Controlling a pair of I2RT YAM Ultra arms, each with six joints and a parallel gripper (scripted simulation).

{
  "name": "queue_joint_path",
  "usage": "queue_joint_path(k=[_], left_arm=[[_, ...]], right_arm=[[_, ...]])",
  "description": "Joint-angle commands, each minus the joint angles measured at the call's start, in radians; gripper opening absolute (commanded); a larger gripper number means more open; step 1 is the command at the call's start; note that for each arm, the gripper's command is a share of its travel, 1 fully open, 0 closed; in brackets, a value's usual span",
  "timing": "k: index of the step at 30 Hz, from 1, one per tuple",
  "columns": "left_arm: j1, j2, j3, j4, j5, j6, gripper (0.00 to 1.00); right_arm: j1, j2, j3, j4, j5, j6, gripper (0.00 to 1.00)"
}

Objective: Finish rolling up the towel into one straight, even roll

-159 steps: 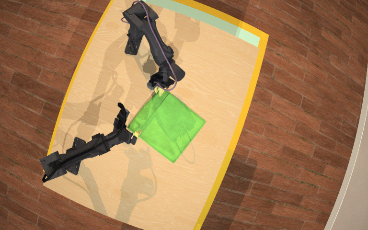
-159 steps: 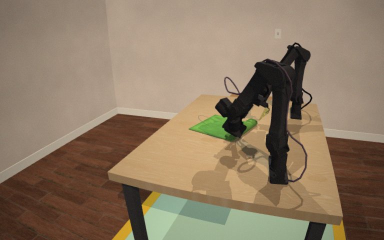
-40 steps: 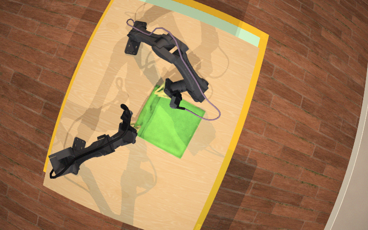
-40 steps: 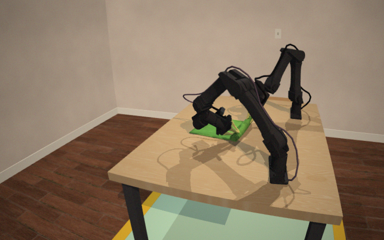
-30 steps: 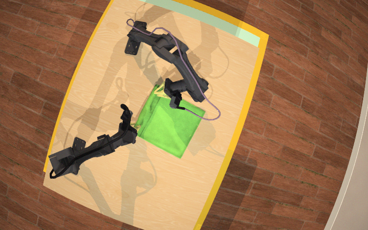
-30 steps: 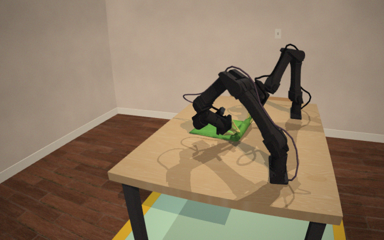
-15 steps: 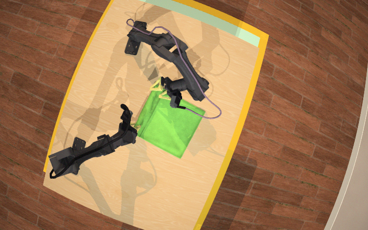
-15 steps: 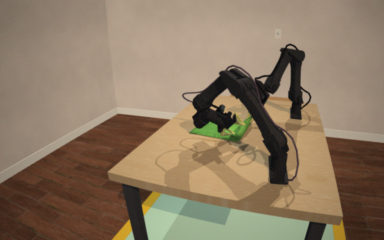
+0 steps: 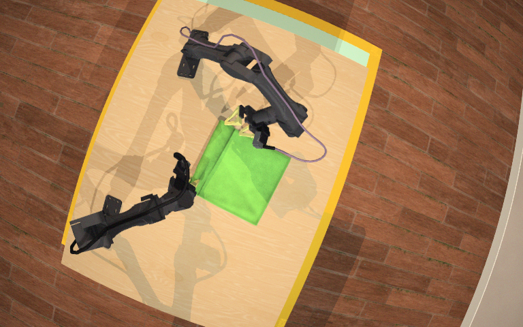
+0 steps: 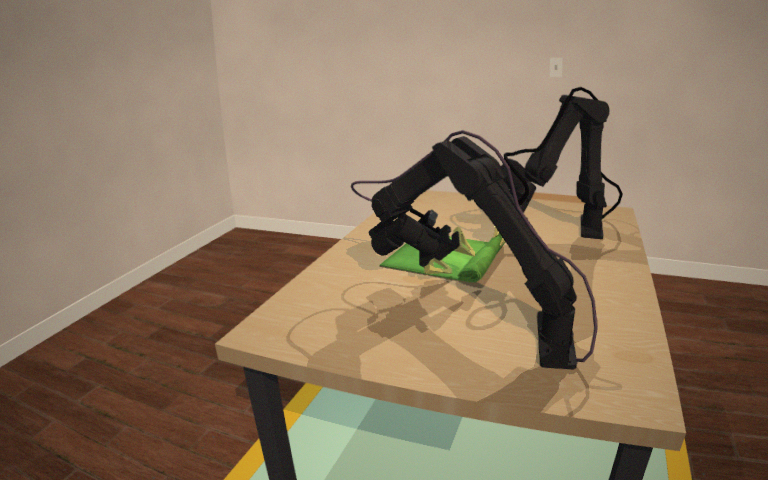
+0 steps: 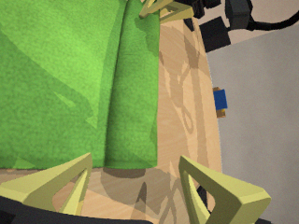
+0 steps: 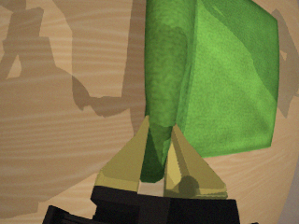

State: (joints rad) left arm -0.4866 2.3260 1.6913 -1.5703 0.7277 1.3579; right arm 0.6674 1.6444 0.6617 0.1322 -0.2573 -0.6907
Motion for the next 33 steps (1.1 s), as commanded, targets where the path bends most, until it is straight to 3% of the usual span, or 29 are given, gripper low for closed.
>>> queue_joint_path(k=[1,4,14,19,21,33], left_arm=[[0.027,-0.052,0.039,0.0,-0.021,-0.004,0.85],[0.032,-0.057,0.042,0.0,-0.022,-0.005,0.85],[0.007,-0.071,0.042,0.0,-0.039,0.063,0.88],[-0.025,-0.256,-0.173,0.238,-0.041,0.031,0.9],[-0.025,-0.256,-0.173,0.238,-0.041,0.031,0.9],[-0.142,-0.733,-0.71,0.877,-0.107,-0.132,0.95]], right_arm=[[-0.031,0.03,0.068,-0.126,-0.086,0.034,0.2],[-0.039,0.036,0.083,-0.15,-0.105,0.039,0.2],[-0.129,0.143,0.27,-0.423,-0.317,0.072,0.2],[-0.17,0.22,0.375,-0.568,-0.422,0.073,0.2],[-0.17,0.22,0.375,-0.568,-0.422,0.073,0.2],[-0.238,0.424,0.619,-0.911,-0.619,0.019,0.2]])
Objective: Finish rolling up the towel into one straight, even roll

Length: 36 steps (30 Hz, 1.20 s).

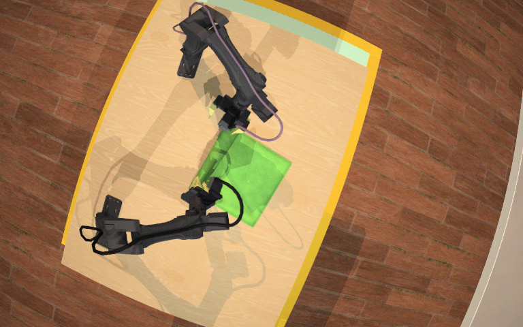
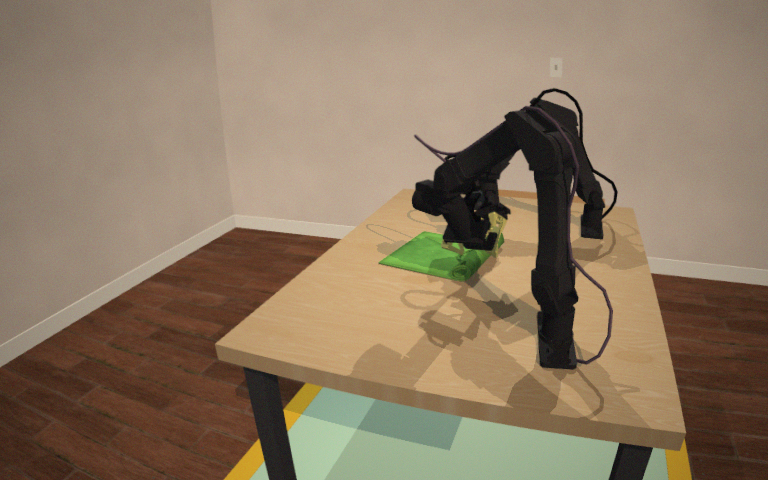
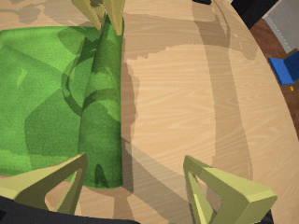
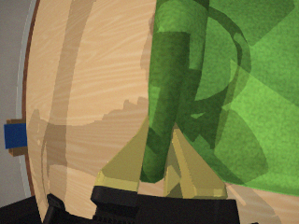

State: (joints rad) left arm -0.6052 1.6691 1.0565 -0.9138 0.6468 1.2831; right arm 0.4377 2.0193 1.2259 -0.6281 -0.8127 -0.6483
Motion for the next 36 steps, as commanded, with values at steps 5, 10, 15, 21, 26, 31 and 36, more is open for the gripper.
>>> queue_joint_path(k=[5,10,15,21,26,31,36], left_arm=[[-0.056,-0.171,-0.188,0.365,-0.062,-0.096,0.96],[-0.104,-0.302,-0.367,0.607,-0.14,-0.173,0.98],[-0.106,-0.304,-0.386,0.648,-0.151,-0.175,0.98],[-0.057,-0.231,-0.307,0.592,-0.089,-0.06,0.98],[-0.05,-0.208,-0.29,0.583,-0.075,-0.037,0.98],[-0.056,-0.186,-0.341,0.656,-0.08,-0.044,0.98],[-0.063,-0.15,-0.405,0.76,-0.087,-0.055,0.98]], right_arm=[[-0.017,0.091,0.103,-0.223,-0.094,-0.045,0.2],[-0.026,0.151,0.172,-0.328,-0.123,-0.093,0.2],[-0.027,0.173,0.193,-0.359,-0.128,-0.115,0.2],[-0.027,0.194,0.187,-0.339,-0.127,-0.122,0.2],[-0.027,0.198,0.185,-0.335,-0.127,-0.123,0.2],[-0.028,0.198,0.185,-0.335,-0.127,-0.123,0.2],[-0.028,0.198,0.185,-0.335,-0.127,-0.123,0.2]])
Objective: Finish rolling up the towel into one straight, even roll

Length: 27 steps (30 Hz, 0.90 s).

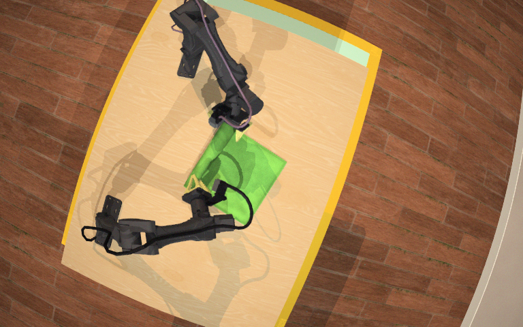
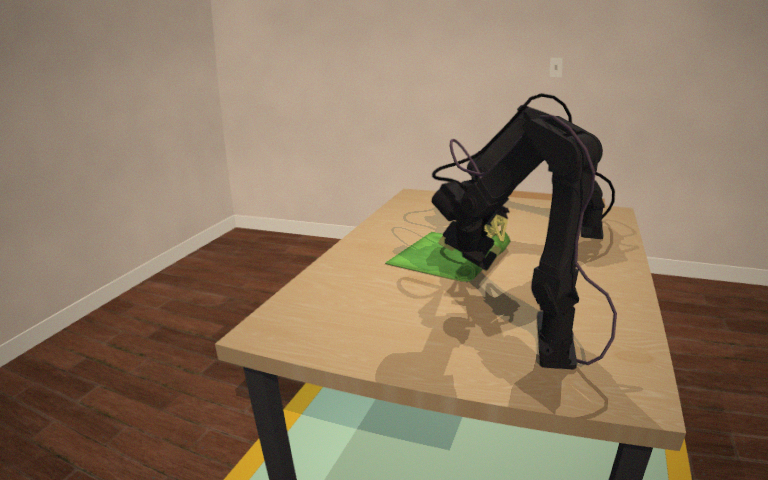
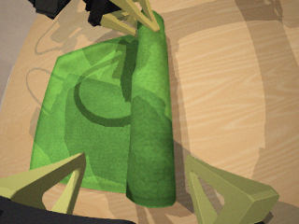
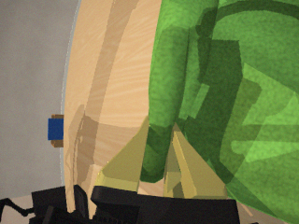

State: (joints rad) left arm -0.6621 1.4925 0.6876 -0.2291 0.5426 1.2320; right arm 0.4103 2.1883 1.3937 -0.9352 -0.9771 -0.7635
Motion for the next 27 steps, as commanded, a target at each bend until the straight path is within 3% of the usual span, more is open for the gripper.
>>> queue_joint_path(k=[1,10,18,20,27], left_arm=[[-0.008,0.036,-0.047,0.095,0.016,-0.006,0.98],[-0.022,0.075,-0.069,0.17,0.008,-0.025,0.98],[-0.023,0.077,-0.07,0.174,0.007,-0.027,0.64],[-0.023,0.077,-0.07,0.174,0.007,-0.027,0.64],[-0.023,0.077,-0.07,0.174,0.007,-0.027,0.34]], right_arm=[[0.0,0.029,0.017,-0.028,0.038,-0.007,0.2],[0.0,0.029,0.017,-0.028,0.038,-0.007,0.2],[0.0,0.029,0.017,-0.028,0.038,-0.007,0.2],[0.0,0.029,0.017,-0.028,0.038,-0.007,0.2],[0.0,0.029,0.017,-0.028,0.038,-0.007,0.2]])
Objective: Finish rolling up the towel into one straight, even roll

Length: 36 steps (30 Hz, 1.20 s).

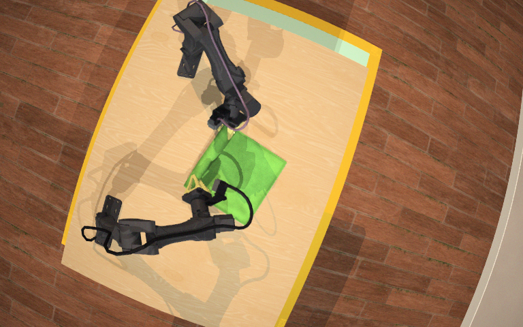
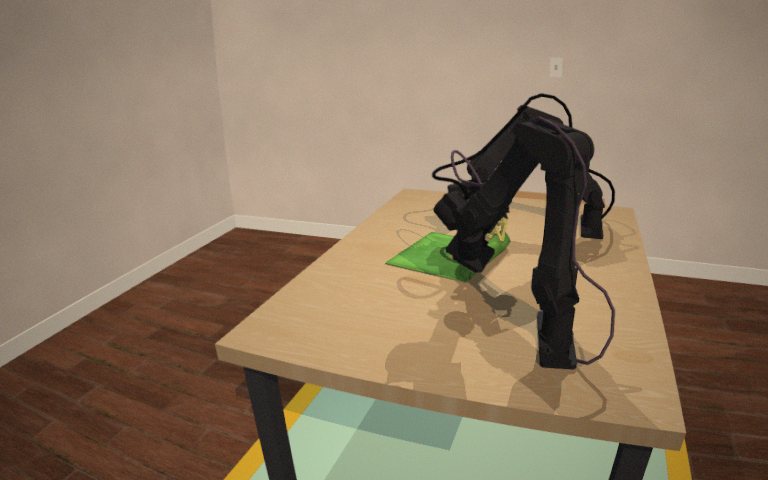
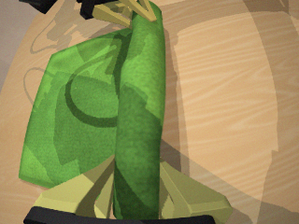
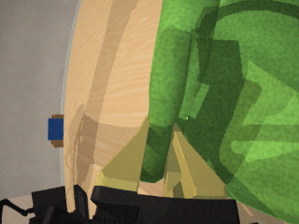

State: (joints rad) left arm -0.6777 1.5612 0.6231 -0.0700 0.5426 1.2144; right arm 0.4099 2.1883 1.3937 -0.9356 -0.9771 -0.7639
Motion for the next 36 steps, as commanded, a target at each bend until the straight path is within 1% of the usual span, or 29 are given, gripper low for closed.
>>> queue_joint_path(k=[1,8,19,25,27,36], left_arm=[[-0.007,0.008,-0.005,0.015,0.007,-0.01,0.3],[-0.007,0.008,-0.005,0.015,0.007,-0.01,0.22],[-0.007,0.008,-0.005,0.015,0.007,-0.01,0.18],[-0.007,0.008,-0.005,0.015,0.007,-0.01,0.18],[-0.007,0.008,-0.005,0.015,0.007,-0.01,0.18],[-0.007,0.008,-0.005,0.015,0.007,-0.01,0.18]], right_arm=[[0.0,0.029,0.017,-0.028,0.038,-0.007,0.2],[0.0,0.029,0.017,-0.028,0.038,-0.007,0.2],[0.0,0.029,0.017,-0.028,0.038,-0.007,0.2],[0.0,0.02,0.022,-0.04,0.037,-0.007,0.46],[0.0,0.02,0.022,-0.04,0.037,-0.007,0.46],[-0.002,0.005,0.032,-0.066,0.035,-0.007,0.85]])
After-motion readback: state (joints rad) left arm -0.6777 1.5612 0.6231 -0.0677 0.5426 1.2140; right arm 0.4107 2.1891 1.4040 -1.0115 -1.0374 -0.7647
